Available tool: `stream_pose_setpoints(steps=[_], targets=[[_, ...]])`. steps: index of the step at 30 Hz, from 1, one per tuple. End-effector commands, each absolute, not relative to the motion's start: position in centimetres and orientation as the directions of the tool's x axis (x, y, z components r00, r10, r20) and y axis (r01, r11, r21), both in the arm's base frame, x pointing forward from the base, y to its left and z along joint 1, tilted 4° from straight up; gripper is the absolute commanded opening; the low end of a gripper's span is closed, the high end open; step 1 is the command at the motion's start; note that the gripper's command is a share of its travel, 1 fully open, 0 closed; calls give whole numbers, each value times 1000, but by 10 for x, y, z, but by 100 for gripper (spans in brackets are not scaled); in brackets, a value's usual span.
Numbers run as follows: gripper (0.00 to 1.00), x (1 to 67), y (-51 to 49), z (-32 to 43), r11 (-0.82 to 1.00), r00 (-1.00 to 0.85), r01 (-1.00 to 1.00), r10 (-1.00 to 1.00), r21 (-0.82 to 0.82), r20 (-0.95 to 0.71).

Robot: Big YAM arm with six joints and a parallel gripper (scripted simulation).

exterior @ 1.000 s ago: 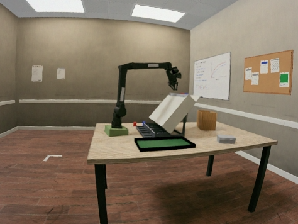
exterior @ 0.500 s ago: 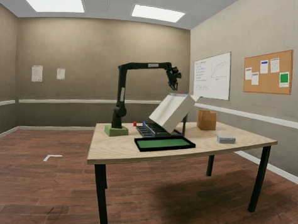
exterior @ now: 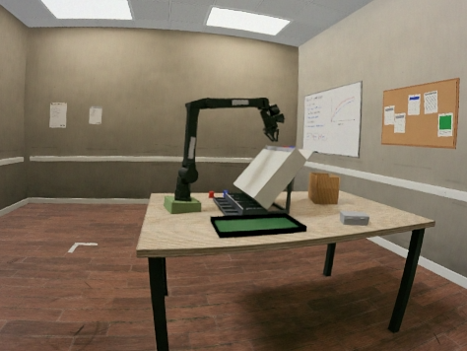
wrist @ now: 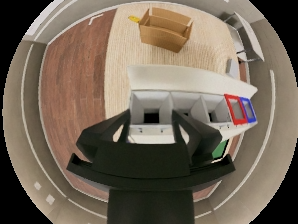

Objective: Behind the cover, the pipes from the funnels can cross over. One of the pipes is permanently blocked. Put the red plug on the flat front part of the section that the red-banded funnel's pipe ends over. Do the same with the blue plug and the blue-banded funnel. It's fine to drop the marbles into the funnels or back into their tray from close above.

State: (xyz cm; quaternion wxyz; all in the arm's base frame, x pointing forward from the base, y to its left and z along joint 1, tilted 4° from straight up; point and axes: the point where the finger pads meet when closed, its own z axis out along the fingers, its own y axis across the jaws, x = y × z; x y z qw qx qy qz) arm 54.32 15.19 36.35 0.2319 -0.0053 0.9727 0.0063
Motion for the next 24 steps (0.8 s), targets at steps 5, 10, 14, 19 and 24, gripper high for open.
stream_pose_setpoints(steps=[5,10,14,19,24], targets=[[59,543,152,374,1000,-882,-14,-5,16,-471],[59,543,152,374,1000,-882,-14,-5,16,-471],[59,543,152,374,1000,-882,-14,-5,16,-471],[59,543,152,376,1000,-882,-14,-5,16,-471],[59,543,151,387,1000,-882,-14,-5,16,-471]])
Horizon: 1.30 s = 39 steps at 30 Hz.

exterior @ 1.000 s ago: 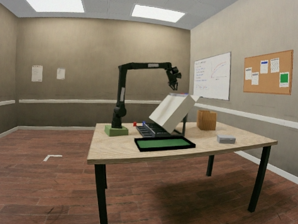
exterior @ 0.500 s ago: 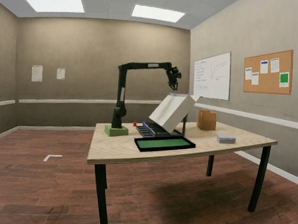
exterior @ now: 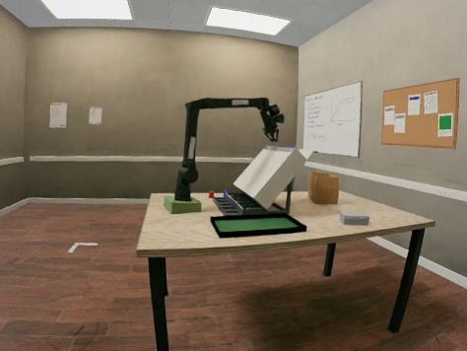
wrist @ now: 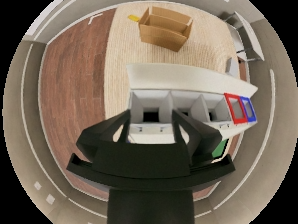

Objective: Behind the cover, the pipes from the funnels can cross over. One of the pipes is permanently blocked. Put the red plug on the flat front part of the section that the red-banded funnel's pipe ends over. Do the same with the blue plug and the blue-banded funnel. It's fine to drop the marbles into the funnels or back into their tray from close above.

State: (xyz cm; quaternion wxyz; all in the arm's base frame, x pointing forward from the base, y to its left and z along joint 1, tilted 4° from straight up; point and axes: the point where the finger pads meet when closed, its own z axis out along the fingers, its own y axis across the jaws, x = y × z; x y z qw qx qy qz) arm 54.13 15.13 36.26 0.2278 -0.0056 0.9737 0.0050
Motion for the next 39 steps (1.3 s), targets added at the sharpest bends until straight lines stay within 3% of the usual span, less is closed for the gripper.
stream_pose_setpoints(steps=[1,39], targets=[[59,543,151,389,1000,-882,-14,-5,16,-471],[59,543,150,405,1000,-867,-12,0,21,-499]])
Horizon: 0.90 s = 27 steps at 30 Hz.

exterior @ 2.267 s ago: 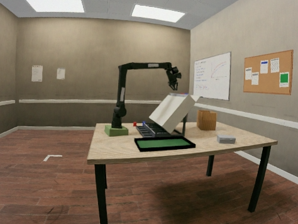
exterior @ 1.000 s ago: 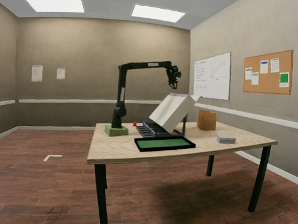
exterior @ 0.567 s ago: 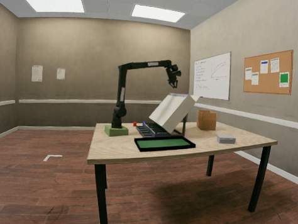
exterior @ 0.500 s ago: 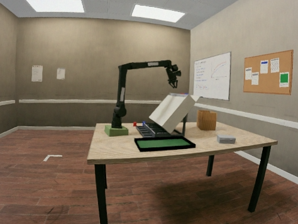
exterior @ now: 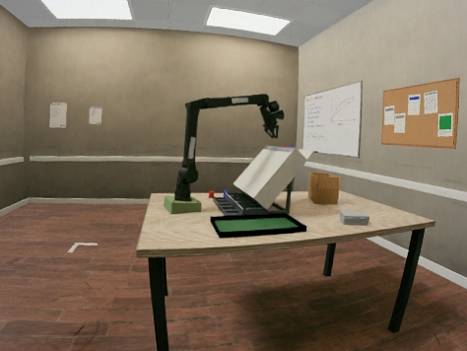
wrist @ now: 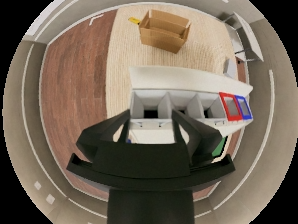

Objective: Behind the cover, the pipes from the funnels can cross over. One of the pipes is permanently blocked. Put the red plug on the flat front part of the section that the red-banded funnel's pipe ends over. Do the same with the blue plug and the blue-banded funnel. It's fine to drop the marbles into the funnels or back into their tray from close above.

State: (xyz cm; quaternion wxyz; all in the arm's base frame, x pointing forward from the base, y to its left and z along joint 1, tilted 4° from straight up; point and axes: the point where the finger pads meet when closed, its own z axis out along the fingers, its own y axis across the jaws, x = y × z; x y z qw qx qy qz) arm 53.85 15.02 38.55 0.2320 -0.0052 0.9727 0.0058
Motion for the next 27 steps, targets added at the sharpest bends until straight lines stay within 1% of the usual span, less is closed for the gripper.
stream_pose_setpoints(steps=[1,27], targets=[[59,543,150,405,1000,-867,-12,0,21,-498],[59,543,150,405,1000,-878,-13,-3,16,-479]])
